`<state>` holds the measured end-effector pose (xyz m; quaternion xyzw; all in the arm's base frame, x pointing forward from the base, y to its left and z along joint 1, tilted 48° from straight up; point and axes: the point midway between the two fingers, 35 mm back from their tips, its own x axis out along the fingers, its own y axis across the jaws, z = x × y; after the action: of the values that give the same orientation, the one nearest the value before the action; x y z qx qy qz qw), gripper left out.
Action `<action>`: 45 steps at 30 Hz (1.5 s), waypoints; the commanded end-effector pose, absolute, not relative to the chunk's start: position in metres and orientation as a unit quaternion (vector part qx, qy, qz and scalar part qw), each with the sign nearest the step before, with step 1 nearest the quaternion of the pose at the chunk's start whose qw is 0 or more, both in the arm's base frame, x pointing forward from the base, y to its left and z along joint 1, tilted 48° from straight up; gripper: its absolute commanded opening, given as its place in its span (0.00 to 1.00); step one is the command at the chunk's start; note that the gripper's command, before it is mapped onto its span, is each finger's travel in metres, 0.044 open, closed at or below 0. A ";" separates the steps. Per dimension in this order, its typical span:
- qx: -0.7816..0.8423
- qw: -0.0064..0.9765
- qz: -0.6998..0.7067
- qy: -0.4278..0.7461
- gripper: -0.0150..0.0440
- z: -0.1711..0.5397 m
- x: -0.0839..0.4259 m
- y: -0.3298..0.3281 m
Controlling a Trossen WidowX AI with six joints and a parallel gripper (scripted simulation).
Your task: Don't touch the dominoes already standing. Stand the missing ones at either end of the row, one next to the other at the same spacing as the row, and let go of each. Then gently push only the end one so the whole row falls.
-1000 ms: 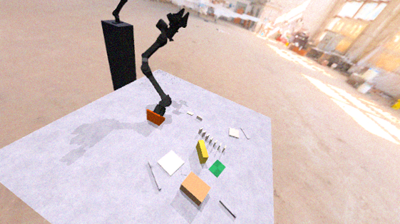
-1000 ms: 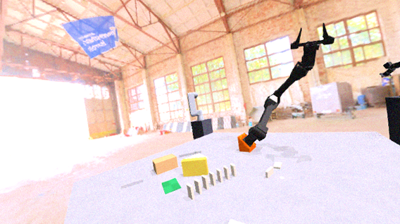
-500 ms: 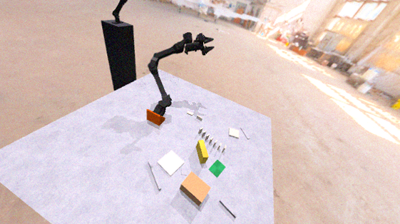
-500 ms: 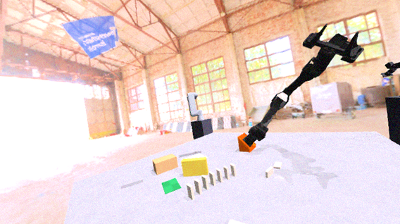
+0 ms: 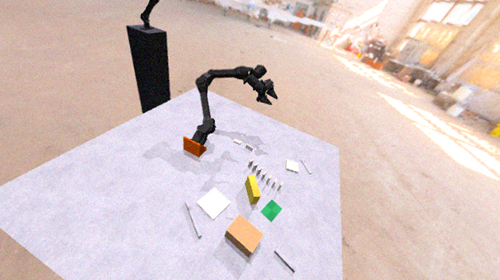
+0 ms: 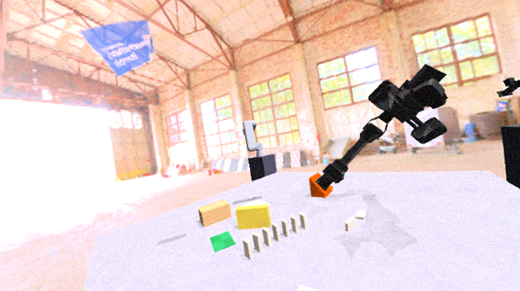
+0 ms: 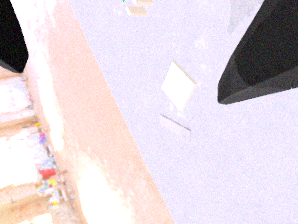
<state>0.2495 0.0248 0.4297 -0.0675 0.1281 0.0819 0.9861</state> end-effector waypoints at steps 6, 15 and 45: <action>0.017 0.896 0.196 0.398 1.00 0.284 0.255 0.041; 0.266 0.694 0.280 0.607 1.00 0.199 0.199 0.069; 0.294 0.673 0.284 0.617 1.00 0.154 0.197 0.121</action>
<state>0.1984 0.1170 0.1571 0.2896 0.6177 0.2829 0.6742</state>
